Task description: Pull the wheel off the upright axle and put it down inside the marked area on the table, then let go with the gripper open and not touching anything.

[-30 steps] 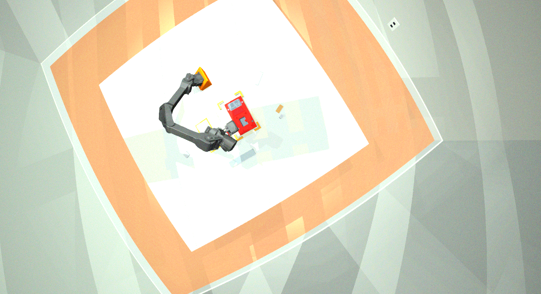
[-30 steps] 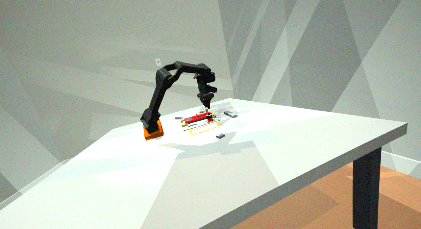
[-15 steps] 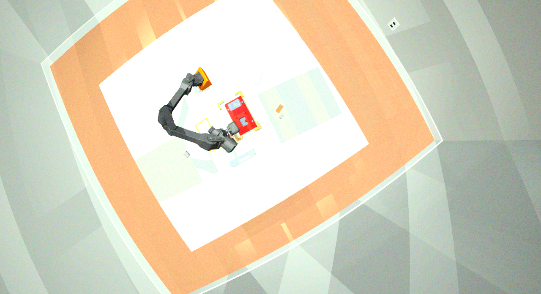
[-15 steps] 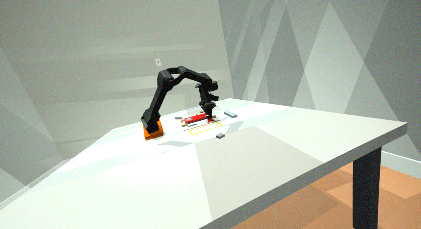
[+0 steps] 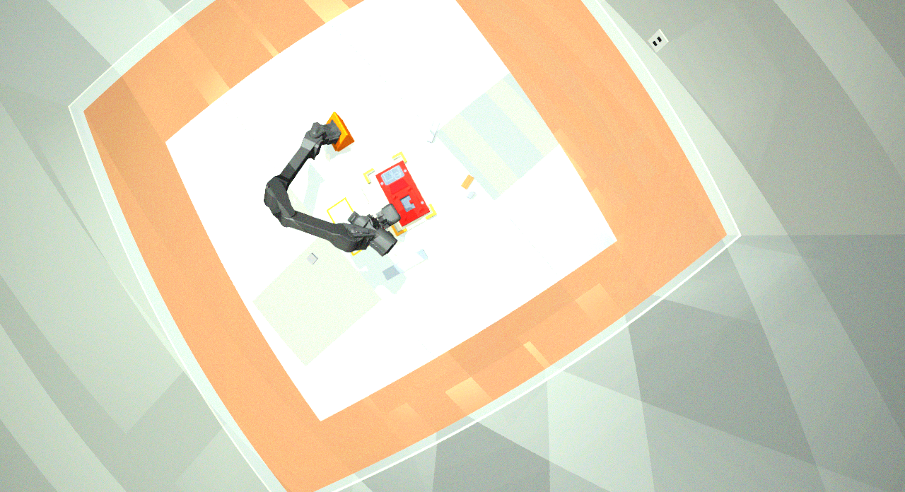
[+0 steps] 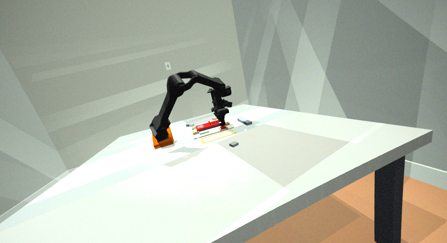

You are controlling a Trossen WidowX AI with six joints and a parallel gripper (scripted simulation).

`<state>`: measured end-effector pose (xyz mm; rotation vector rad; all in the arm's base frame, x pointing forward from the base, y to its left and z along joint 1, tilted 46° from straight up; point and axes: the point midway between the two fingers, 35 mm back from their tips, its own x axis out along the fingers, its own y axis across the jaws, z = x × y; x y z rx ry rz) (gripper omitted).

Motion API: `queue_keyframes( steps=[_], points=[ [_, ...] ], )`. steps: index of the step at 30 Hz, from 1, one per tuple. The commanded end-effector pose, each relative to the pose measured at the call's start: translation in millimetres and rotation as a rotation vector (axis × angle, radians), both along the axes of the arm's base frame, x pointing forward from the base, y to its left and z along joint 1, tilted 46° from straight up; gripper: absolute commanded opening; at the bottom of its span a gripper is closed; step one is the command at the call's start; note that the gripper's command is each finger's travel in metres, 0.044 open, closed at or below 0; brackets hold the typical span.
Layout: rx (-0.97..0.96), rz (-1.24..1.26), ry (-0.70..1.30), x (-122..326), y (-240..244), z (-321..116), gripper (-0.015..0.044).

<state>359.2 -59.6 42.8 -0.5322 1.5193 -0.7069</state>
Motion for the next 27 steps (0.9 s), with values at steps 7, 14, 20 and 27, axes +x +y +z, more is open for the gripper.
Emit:
queue_keyframes(
  steps=[7, 14, 20, 27],
  points=[
    [0.002, -0.001, -0.001, 0.4, 2.0, 1.5, 0.0],
    [0.002, -0.001, -0.001, 0.7, 3.7, 3.0, 0.0],
    [0.001, -0.001, -0.001, 0.9, 5.1, 4.4, 0.0],
    [0.001, -0.001, -0.001, 1.2, 6.7, 5.9, 0.0]
  ],
)
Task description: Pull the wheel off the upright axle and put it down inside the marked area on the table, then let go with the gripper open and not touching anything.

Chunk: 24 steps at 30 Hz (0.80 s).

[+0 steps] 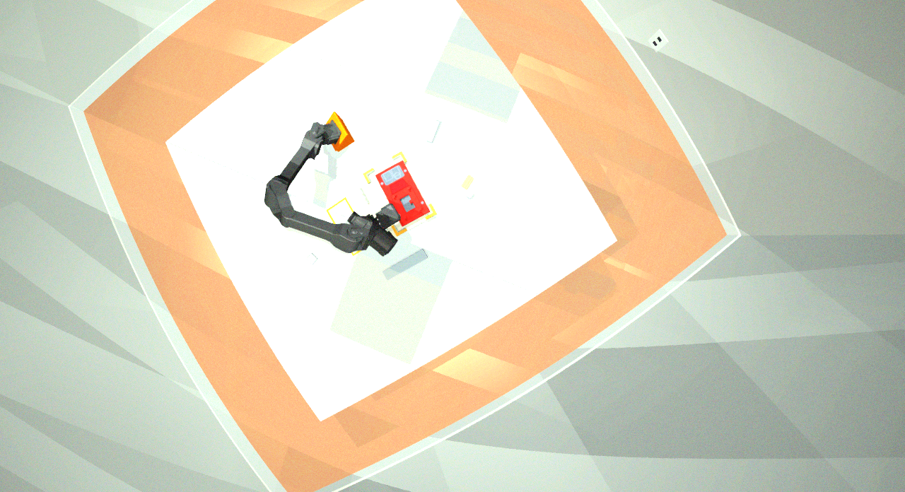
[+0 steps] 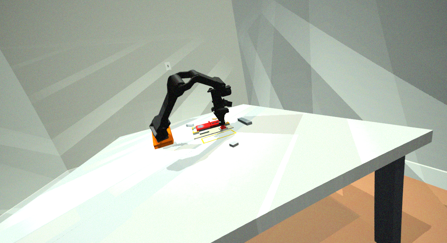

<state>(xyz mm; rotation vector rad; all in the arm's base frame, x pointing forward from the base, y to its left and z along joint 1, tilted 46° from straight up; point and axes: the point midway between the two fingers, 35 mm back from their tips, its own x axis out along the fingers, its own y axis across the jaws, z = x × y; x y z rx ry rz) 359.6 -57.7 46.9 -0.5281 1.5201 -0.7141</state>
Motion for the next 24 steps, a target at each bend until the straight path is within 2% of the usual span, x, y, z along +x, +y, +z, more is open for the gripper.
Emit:
queue_keyframes(
  steps=[1, 24],
  points=[
    [0.003, 0.006, 0.0, 0.7, 5.1, 2.1, 0.0],
    [0.002, 0.007, 0.0, 1.4, 10.5, 7.3, 0.0]
  ],
)
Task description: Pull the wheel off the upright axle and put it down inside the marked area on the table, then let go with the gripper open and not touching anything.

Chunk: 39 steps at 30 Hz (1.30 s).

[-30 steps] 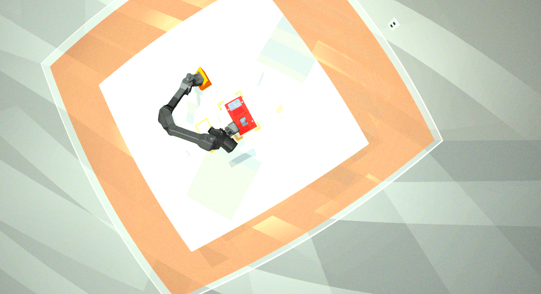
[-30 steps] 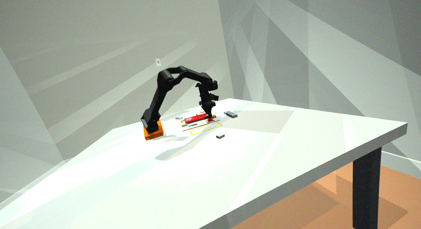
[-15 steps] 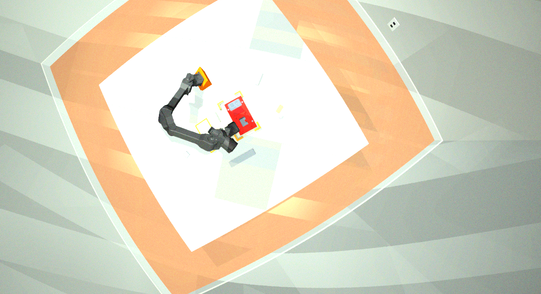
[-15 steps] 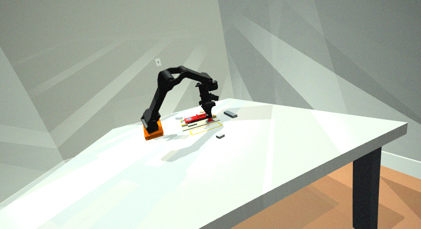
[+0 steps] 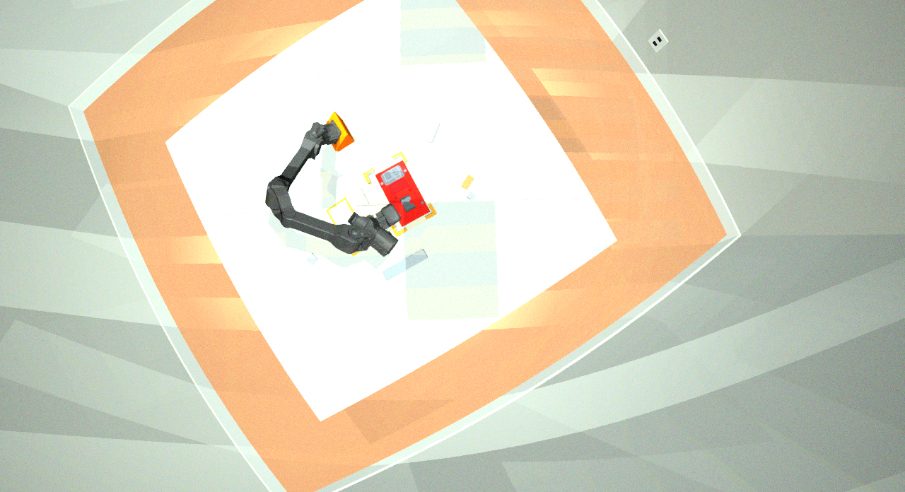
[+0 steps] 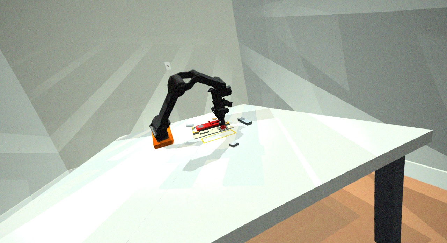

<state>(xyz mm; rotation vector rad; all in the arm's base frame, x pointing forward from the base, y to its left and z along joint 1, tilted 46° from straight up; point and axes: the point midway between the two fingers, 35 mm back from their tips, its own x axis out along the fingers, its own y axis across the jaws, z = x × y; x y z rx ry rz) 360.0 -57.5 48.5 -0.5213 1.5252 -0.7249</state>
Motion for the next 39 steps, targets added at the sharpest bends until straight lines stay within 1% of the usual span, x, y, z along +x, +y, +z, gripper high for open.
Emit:
queue_keyframes(
  steps=[1, 39],
  points=[
    [0.004, 0.02, -0.002, 1.1, 10.5, 5.9, 0.0],
    [0.003, 0.021, -0.002, 1.8, 19.5, 14.7, 0.0]
  ],
)
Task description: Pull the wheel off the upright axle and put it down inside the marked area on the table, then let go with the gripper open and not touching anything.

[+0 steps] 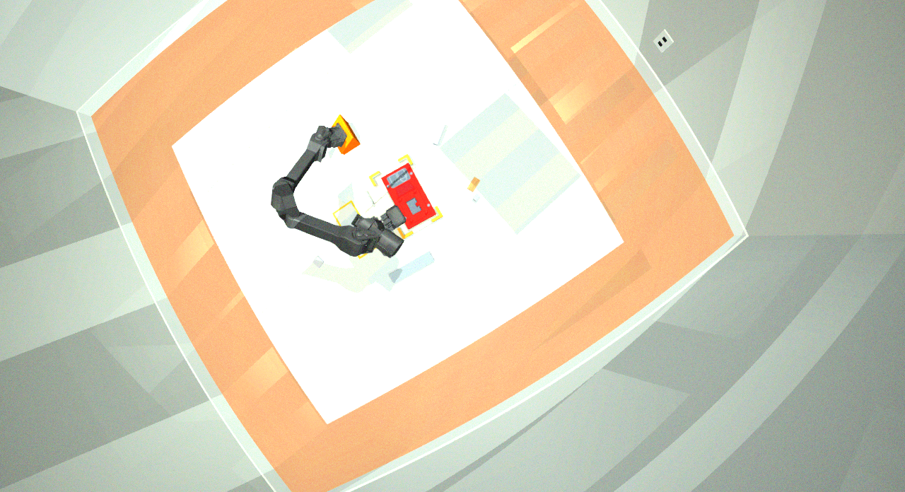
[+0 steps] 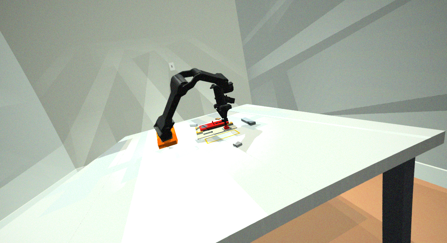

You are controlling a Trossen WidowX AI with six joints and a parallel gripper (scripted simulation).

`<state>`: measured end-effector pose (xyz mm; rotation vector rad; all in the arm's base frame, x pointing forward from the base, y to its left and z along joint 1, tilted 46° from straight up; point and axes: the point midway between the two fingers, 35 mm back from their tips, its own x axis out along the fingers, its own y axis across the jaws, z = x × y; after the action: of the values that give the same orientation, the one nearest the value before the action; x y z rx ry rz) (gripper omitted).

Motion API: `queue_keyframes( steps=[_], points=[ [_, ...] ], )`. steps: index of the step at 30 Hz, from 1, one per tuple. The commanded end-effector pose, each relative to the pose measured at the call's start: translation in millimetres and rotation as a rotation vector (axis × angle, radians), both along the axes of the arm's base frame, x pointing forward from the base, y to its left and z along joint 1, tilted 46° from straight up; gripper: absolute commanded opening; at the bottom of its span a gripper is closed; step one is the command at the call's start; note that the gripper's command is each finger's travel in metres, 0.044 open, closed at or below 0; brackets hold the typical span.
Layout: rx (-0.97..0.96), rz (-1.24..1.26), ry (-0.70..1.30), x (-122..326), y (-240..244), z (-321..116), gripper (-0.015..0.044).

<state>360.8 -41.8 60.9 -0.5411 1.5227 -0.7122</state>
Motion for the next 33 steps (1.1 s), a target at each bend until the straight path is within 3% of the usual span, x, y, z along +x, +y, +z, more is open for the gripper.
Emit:
queue_keyframes(
  steps=[1, 33],
  points=[
    [0.007, 0.001, -0.008, 1.0, 4.0, 2.6, 0.0],
    [0.007, 0.002, -0.008, 3.8, 30.4, 31.8, 0.0]
  ],
)
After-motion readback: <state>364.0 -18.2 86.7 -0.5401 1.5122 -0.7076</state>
